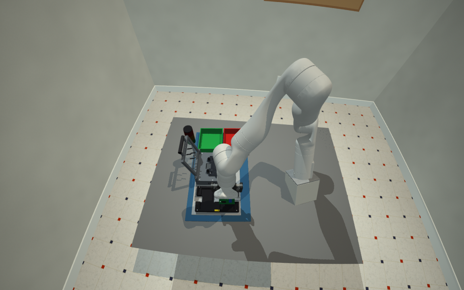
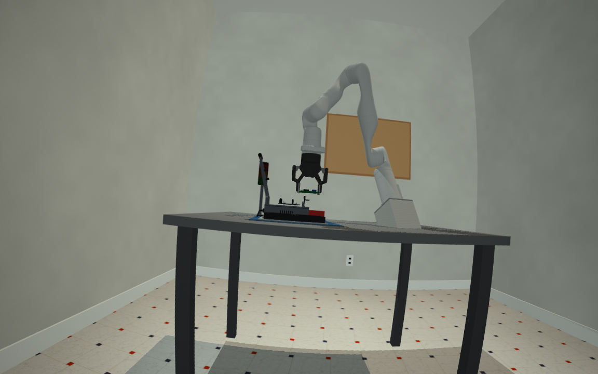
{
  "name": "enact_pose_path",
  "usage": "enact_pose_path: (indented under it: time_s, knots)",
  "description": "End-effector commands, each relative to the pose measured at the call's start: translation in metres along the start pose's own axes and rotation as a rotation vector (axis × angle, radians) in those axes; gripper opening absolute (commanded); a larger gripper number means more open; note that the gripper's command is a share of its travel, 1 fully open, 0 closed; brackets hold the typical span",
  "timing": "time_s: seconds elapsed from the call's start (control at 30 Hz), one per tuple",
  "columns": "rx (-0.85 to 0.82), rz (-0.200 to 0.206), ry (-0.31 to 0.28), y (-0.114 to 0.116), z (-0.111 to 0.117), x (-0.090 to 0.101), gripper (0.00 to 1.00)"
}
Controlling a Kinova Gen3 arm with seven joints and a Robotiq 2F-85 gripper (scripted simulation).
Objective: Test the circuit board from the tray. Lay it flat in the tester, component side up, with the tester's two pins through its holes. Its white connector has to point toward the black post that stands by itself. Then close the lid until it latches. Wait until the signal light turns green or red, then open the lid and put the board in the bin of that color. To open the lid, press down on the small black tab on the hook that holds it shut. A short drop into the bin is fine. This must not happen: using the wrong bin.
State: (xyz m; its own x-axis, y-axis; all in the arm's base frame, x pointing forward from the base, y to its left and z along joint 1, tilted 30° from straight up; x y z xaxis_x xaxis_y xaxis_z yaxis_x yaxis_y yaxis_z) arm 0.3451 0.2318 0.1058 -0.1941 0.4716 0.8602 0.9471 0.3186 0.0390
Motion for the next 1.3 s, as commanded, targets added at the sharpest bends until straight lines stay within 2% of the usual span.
enact_pose_path:
  time_s: [0.0, 1.27]
  knots:
    - [0.001, -0.003, 0.003, 0.0002, 0.001, 0.0019, 0.77]
    - [0.058, -0.003, 0.003, 0.0002, 0.001, 0.0019, 0.77]
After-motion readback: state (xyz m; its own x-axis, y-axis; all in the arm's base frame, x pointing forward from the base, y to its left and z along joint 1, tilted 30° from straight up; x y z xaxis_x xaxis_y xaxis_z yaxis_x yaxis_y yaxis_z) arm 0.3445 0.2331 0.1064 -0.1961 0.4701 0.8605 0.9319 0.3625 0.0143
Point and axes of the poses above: the point where the finger pads meet when closed, its own x axis back along the fingers, its own y axis across the jaws, z = x × y, the point moved 10 cm from there along x, back along the fingers, and after that the axes turned 8 degrees about x, right-handed, at the moved point
